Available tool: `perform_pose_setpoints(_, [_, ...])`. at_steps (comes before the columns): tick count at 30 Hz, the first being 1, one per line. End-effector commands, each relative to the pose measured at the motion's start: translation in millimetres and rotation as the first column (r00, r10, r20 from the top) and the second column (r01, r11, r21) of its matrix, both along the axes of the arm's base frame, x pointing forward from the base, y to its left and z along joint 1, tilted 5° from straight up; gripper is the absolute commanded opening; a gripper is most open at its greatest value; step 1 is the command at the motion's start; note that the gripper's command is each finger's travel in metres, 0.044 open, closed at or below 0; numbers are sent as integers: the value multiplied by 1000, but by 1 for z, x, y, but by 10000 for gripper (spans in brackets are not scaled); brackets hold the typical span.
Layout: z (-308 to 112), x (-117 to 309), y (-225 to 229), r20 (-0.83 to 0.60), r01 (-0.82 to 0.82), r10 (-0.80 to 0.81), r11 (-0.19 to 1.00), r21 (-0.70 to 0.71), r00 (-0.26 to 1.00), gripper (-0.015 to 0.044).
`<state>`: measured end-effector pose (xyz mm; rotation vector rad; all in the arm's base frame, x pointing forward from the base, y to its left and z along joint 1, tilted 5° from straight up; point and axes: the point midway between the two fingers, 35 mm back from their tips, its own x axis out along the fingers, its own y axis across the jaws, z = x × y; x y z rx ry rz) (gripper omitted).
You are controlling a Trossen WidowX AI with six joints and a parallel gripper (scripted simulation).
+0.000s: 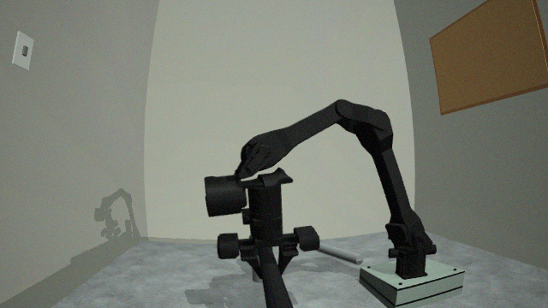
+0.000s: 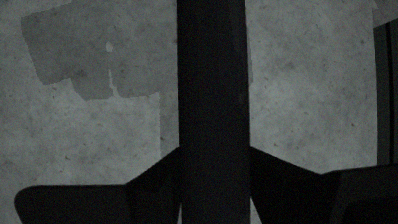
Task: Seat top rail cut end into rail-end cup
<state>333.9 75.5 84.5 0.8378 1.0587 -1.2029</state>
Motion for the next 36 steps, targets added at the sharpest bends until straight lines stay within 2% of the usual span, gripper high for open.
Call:
perform_pose_setpoints(1, [0,0,0,0,0,0,1000,0,1000,0])
perform_pose_setpoints(36, [8,4,-14,0,0,0,1000,-1,1000,0])
